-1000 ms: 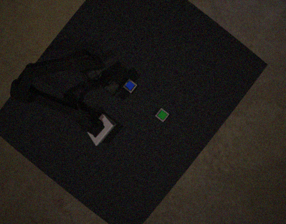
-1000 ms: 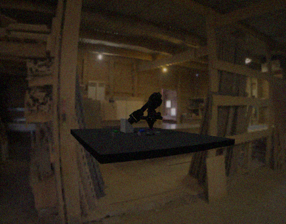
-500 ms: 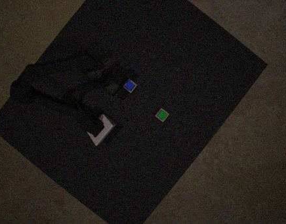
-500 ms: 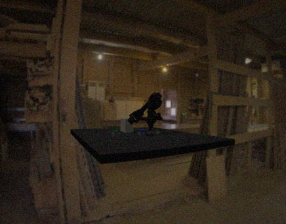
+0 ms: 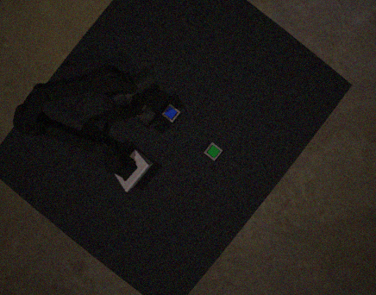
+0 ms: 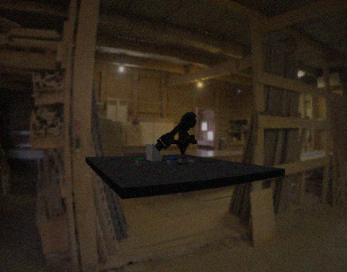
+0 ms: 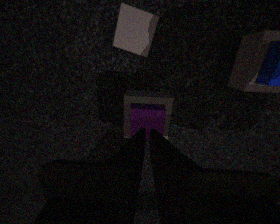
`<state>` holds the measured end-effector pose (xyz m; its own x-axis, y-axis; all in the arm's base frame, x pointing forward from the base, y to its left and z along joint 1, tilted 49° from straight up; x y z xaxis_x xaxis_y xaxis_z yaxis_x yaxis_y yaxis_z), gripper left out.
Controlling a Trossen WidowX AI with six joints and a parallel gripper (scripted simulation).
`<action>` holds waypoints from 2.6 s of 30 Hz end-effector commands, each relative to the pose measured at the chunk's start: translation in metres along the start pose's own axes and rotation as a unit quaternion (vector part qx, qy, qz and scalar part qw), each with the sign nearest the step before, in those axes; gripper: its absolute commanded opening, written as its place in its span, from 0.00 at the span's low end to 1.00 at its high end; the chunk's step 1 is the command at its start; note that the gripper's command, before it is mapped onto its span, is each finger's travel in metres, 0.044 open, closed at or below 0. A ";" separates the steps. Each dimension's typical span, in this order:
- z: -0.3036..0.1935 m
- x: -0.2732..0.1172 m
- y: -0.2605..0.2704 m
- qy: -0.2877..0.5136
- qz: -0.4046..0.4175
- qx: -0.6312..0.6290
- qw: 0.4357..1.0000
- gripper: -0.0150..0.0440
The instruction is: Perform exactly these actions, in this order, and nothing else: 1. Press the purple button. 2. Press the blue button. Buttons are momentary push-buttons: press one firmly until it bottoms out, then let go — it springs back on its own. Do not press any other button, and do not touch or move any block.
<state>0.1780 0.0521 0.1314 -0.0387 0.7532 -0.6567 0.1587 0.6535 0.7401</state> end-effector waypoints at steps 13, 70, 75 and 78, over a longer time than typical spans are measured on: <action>-0.003 -0.076 0.002 -0.032 -0.014 0.026 0.999 0.29; 0.084 0.019 -0.094 -0.004 -0.002 -0.004 1.000 0.29; 0.084 0.019 -0.094 -0.004 -0.002 -0.004 1.000 0.29; 0.084 0.019 -0.094 -0.004 -0.002 -0.004 1.000 0.29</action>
<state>0.2471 -0.0032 0.0390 -0.0284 0.7447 -0.6668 0.1387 0.6635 0.7352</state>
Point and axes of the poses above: the point midway between the two fingers, 35 mm back from their tips, its own x axis out along the fingers, its own y axis across the jaws, z = x × y, the point moved 4 cm from there along -x, back along the fingers, and after that the axes turned 13 degrees about x, right-handed, at the moved point
